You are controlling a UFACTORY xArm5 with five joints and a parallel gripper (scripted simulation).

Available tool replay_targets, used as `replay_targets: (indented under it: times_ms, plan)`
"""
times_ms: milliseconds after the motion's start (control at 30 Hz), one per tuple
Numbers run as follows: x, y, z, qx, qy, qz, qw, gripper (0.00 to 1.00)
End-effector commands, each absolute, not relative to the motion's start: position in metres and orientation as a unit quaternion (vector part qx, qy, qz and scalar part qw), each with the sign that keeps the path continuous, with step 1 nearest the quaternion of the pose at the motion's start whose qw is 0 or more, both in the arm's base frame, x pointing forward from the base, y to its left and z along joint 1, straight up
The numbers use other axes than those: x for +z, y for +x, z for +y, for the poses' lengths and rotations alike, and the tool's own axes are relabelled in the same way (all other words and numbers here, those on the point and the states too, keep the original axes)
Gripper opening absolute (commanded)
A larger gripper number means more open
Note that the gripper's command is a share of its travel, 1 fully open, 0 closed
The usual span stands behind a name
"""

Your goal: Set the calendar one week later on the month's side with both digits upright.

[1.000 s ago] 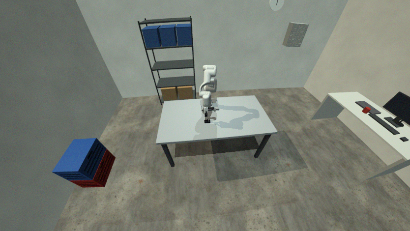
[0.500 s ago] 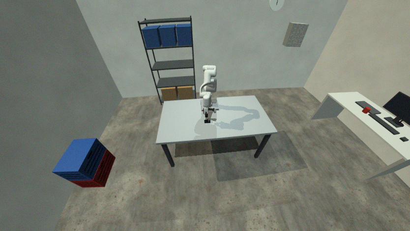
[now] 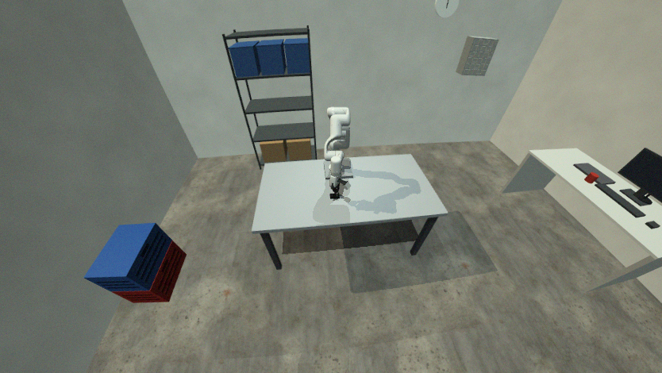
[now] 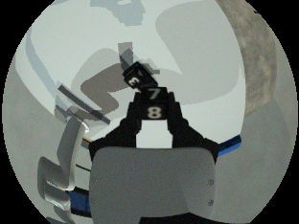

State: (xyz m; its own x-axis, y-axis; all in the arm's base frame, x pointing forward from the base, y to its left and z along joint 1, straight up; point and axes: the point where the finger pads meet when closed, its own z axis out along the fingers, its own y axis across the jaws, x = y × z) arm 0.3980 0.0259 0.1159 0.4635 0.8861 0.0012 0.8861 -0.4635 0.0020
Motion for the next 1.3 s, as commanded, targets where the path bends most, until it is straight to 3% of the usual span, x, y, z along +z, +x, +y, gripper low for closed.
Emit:
replay_targets:
  times_ms: [0, 767, 1267]
  plan:
    - [0.116, 0.410, 0.035, 0.001, 0.897, 0.442, 0.000, 0.29]
    - [0.108, 0.452, 0.075, 0.001, 0.994, 0.107, 0.000, 0.29]
    - [0.107, 0.454, 0.078, 0.001, 0.996, 0.085, 0.000, 0.29]
